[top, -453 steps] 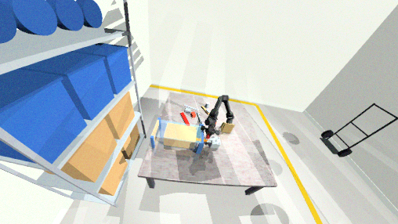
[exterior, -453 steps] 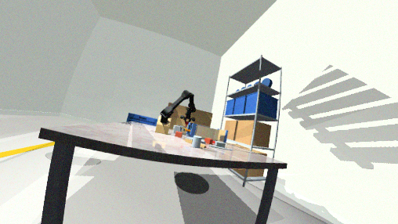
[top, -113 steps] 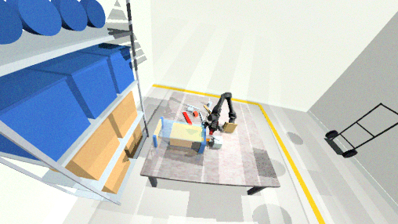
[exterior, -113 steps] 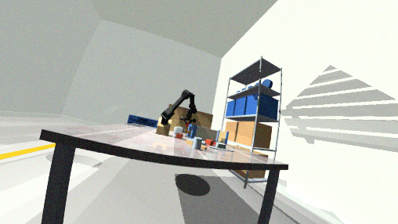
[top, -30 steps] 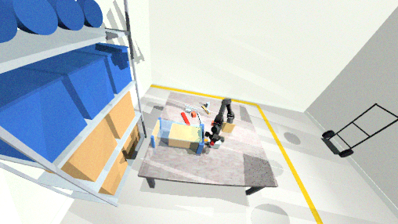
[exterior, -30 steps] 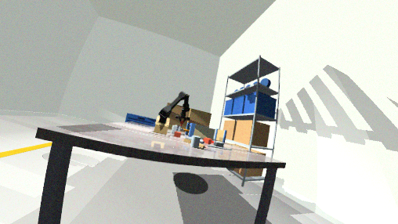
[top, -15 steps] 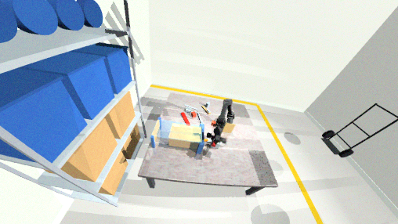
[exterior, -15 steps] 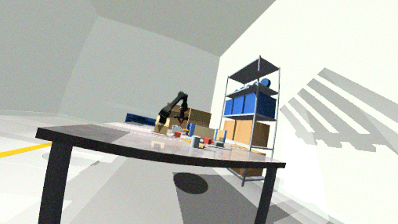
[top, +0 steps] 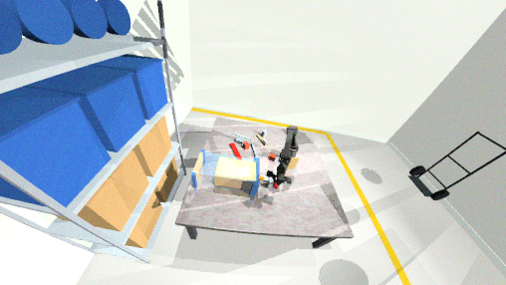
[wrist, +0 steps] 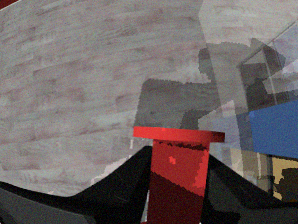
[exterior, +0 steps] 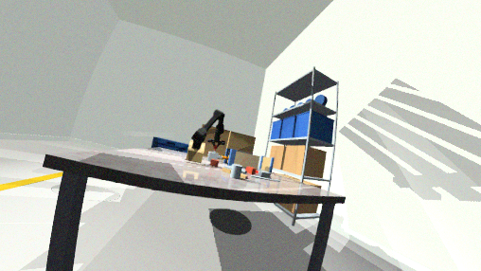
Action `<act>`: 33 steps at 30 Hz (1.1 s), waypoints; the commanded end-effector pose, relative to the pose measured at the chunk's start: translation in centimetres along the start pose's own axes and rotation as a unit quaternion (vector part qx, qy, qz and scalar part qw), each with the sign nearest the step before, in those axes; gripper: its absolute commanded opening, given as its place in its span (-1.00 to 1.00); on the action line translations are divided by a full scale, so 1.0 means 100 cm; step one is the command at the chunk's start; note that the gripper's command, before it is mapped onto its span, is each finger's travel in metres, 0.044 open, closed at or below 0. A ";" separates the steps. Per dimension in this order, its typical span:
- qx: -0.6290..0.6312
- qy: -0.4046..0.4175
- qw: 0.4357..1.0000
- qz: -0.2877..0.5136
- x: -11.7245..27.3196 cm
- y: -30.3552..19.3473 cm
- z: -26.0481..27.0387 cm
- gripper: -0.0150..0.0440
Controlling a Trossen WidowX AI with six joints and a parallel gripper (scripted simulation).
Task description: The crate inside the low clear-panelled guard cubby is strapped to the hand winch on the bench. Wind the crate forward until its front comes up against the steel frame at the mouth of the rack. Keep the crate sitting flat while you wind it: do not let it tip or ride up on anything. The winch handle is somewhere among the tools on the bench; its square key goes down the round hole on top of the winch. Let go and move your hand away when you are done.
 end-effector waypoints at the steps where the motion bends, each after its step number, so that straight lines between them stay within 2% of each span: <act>1: 0.008 0.019 1.000 0.001 0.001 -0.001 0.021 -0.49; 22: 0.008 0.020 1.000 0.001 0.008 -0.012 0.054 -0.49; 24: 0.004 0.007 1.000 -0.005 0.006 -0.006 0.041 -0.49; 33: 0.005 0.007 1.000 -0.005 0.006 -0.006 0.042 0.31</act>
Point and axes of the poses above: the point midway between the two fingers, 35 mm back from their tips, its own x axis back along the fingers, its own z axis across the jaws, y = z × x, the point moved 3 cm from there along x, back along the fingers, and after that the axes turned 3 degrees about x, right-handed, at the moved point
